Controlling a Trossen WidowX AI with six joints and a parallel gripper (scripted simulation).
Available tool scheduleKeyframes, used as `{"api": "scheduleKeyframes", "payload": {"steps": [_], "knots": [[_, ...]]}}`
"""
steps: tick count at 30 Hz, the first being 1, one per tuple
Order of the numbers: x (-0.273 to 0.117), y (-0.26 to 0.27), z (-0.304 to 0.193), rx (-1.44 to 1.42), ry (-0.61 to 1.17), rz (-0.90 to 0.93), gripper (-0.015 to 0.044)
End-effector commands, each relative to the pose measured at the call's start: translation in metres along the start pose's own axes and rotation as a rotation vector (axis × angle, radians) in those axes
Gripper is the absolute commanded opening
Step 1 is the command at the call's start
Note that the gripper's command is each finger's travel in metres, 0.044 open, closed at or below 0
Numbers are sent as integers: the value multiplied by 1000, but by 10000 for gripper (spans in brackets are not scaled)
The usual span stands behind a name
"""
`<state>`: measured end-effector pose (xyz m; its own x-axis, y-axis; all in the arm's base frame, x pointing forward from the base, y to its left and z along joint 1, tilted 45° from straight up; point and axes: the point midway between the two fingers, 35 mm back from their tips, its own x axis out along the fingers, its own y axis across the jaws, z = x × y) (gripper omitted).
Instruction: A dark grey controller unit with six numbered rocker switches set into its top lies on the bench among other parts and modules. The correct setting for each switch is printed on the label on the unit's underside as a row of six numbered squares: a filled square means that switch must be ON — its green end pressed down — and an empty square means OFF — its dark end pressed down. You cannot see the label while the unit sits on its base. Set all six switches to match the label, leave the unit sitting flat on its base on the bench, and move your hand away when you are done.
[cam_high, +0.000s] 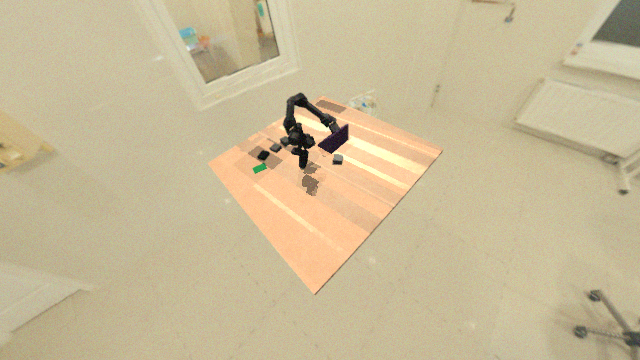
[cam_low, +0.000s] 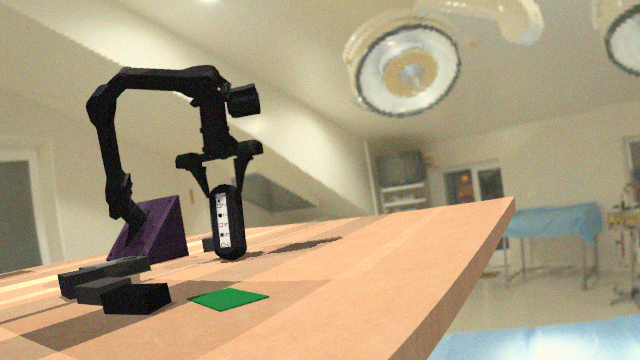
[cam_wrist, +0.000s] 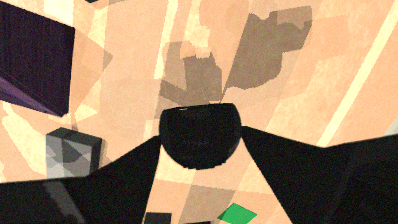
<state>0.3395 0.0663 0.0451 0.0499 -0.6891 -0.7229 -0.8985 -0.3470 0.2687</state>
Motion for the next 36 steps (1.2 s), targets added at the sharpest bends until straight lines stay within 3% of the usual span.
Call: {"api": "scheduleKeyframes", "payload": {"steps": [1,36], "knots": [[2,0,0,4,8,3,338],[-1,0,-33,5,9,3,338]]}}
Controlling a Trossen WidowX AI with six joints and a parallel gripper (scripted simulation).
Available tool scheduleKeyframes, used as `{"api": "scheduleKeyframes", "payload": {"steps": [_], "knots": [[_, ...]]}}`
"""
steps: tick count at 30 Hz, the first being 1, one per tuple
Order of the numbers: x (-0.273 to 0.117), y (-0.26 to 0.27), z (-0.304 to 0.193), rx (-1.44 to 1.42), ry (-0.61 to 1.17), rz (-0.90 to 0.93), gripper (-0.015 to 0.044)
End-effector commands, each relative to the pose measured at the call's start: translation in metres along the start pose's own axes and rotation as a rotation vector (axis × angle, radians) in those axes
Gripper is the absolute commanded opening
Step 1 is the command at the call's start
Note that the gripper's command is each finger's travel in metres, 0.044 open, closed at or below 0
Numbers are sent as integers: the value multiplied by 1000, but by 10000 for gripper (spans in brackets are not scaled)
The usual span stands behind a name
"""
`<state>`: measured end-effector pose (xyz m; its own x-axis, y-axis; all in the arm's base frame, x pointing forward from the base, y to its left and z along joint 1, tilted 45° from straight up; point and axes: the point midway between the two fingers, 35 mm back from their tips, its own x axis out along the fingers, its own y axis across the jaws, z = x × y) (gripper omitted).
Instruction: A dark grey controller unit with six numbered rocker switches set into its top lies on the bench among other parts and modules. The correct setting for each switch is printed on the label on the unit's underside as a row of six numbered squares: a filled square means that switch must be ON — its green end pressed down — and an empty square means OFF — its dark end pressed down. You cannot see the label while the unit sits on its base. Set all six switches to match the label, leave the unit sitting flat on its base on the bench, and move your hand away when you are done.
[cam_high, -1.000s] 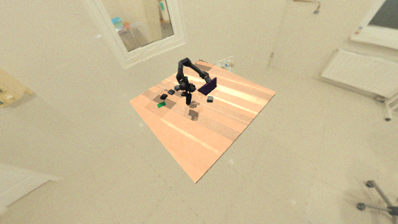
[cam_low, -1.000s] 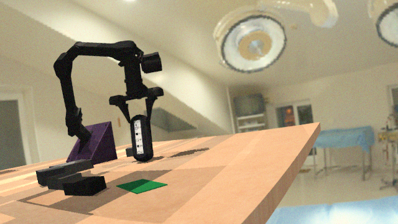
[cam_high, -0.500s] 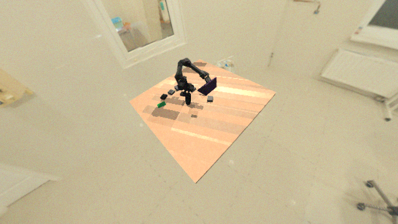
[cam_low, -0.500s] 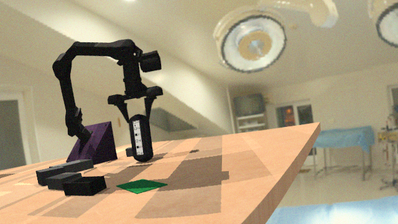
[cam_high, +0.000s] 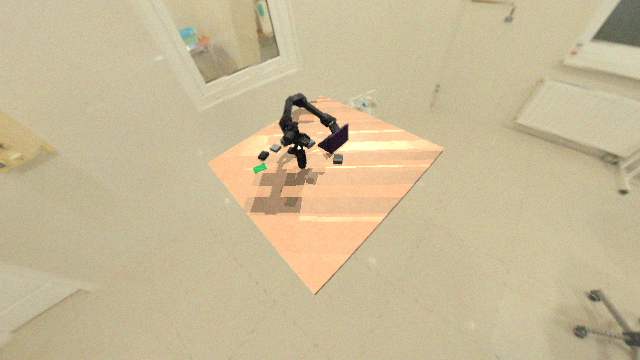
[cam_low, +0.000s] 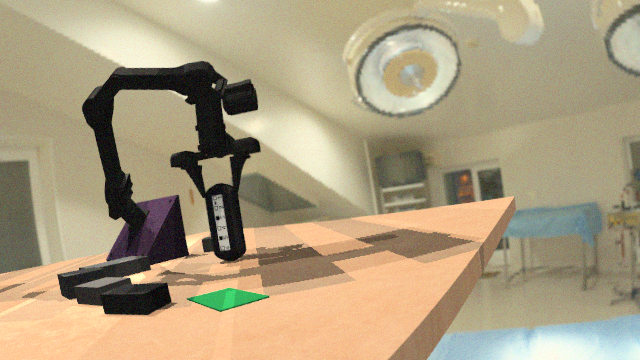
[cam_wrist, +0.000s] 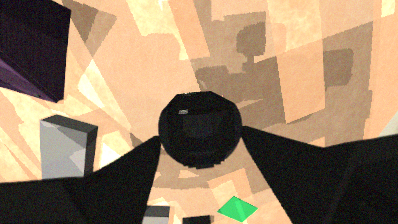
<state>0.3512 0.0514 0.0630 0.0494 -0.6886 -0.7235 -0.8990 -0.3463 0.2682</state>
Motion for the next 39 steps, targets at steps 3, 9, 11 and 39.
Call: {"api": "scheduleKeyframes", "payload": {"steps": [3,9,11,39], "knots": [[2,1,-9,4,10,3,338],[2,1,-14,4,10,3,338],[2,1,-16,4,10,3,338],[5,1,-39,4,11,3,338]]}}
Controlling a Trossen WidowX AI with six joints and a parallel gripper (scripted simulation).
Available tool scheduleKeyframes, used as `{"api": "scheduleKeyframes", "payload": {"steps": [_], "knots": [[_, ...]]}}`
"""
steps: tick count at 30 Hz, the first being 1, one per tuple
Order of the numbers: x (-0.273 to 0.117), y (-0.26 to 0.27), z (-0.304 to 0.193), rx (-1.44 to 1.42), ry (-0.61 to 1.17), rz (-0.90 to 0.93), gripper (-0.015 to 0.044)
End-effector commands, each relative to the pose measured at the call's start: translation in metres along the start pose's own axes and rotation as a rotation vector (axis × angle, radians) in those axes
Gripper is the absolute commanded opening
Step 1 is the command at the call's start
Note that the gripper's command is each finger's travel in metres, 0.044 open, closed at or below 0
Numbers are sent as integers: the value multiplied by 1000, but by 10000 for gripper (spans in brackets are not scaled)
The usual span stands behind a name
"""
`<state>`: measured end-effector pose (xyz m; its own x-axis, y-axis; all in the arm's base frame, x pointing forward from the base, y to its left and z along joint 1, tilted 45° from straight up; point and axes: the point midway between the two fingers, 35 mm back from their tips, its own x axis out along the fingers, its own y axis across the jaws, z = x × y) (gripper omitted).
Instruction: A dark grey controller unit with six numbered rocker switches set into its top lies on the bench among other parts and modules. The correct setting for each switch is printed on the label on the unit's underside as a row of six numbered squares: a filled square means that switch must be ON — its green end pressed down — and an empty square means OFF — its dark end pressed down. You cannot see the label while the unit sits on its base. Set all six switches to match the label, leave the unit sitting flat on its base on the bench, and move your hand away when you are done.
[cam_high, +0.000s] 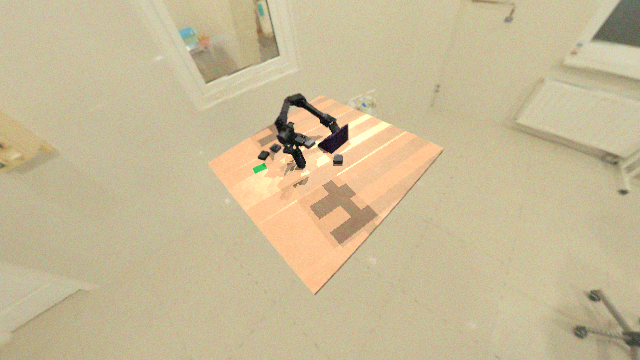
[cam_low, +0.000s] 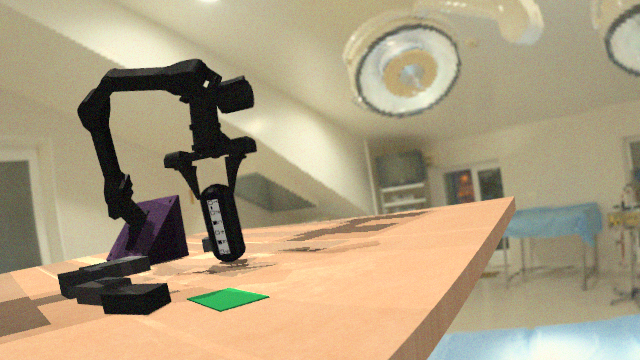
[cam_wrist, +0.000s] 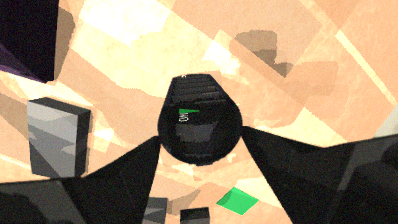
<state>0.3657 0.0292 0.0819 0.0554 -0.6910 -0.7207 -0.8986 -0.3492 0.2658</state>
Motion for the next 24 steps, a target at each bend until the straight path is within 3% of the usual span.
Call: {"api": "scheduleKeyframes", "payload": {"steps": [1,24], "knots": [[3,1,-7,4,5,7,338],[8,1,-25,5,6,7,338]]}}
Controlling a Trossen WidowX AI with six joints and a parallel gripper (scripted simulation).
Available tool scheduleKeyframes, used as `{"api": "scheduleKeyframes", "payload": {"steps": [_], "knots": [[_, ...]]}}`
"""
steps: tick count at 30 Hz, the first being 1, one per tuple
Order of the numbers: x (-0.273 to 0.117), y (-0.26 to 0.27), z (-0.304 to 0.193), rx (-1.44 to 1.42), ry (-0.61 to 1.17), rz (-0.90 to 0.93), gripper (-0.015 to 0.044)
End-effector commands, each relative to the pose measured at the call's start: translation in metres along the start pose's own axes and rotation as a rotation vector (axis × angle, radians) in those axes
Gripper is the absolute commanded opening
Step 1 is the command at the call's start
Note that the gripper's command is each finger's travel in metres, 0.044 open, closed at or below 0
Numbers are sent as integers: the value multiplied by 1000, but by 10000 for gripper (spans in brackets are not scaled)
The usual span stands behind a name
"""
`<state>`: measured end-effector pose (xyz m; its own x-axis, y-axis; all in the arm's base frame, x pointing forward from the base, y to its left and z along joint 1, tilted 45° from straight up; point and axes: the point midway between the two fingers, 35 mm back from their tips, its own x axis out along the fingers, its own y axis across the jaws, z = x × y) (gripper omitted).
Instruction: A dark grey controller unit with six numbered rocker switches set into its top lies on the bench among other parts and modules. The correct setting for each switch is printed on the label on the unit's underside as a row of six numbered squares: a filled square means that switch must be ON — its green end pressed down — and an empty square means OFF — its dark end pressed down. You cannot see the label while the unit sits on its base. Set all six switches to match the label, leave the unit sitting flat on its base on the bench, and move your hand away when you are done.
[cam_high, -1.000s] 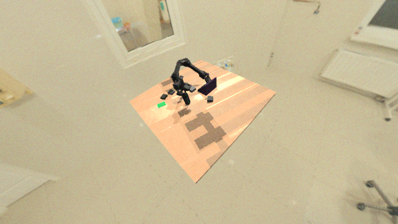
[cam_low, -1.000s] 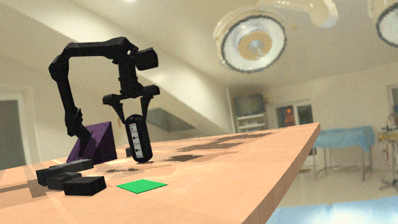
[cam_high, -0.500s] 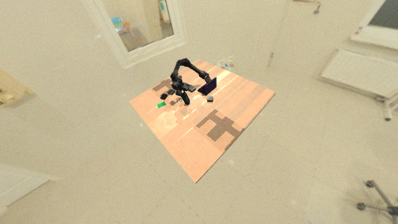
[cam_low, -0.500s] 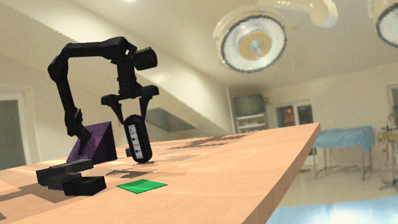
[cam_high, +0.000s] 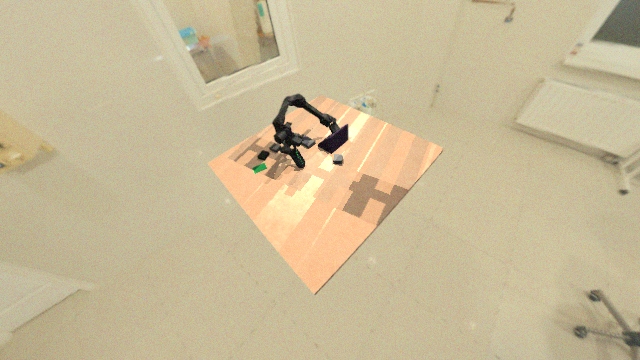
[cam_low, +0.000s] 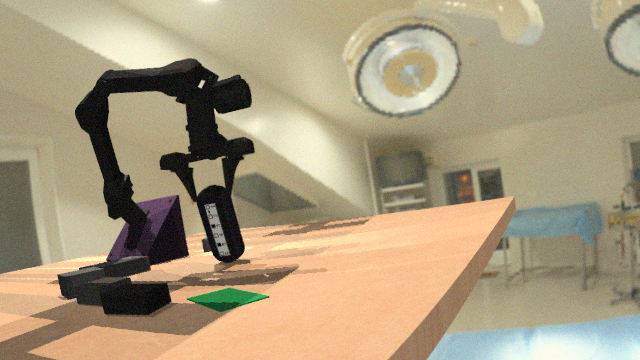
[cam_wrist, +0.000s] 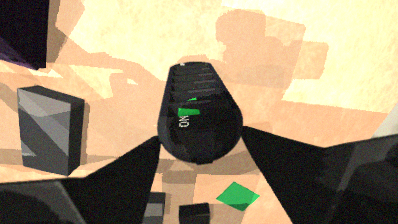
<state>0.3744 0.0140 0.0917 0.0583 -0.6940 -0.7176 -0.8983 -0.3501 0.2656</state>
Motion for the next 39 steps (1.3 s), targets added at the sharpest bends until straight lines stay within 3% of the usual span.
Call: {"api": "scheduleKeyframes", "payload": {"steps": [1,39], "knots": [[4,1,-6,5,1,7,338],[16,2,-34,6,3,7,338]]}}
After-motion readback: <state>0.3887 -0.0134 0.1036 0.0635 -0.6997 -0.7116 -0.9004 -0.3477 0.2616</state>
